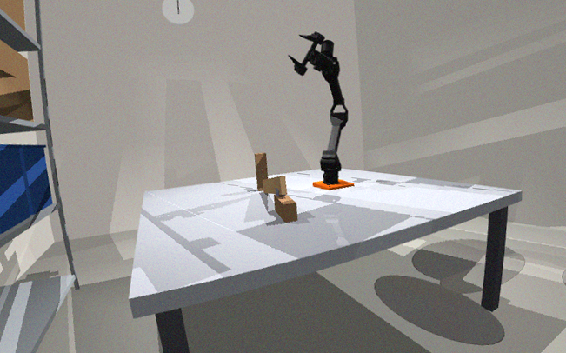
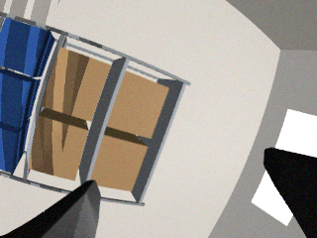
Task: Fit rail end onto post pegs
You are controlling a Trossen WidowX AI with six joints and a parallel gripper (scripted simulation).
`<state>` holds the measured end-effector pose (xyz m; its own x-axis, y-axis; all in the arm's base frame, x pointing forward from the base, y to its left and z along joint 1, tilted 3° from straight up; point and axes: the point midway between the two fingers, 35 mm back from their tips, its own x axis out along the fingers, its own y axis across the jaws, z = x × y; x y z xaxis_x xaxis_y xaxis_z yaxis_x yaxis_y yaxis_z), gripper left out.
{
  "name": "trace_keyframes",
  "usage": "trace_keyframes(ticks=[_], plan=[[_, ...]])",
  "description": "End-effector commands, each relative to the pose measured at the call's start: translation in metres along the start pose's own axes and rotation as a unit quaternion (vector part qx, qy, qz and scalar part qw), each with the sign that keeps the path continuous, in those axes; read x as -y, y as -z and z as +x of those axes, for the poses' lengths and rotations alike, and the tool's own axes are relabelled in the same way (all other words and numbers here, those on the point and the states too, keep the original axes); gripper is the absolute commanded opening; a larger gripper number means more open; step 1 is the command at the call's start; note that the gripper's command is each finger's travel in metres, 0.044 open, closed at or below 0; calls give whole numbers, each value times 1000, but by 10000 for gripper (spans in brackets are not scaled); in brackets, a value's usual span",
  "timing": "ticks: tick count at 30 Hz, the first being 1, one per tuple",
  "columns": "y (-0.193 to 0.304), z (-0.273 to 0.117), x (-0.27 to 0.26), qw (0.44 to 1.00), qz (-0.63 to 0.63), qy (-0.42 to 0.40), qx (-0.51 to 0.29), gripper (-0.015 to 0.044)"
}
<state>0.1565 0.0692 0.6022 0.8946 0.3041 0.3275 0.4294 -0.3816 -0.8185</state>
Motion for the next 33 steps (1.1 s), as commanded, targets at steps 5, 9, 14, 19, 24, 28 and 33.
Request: trace_keyframes(ticks=[5,9,14,19,24,28,33], plan=[[-75,67,-94,983,-16,-166,76,440],[-101,87,-157,959,-6,-263,104,440],[-123,95,-243,911,27,-392,127,440],[-135,82,-329,839,79,-522,133,440],[-141,47,-409,737,151,-648,120,440],[-145,6,-463,632,219,-737,96,440],[-149,-34,-497,526,281,-800,67,440]])
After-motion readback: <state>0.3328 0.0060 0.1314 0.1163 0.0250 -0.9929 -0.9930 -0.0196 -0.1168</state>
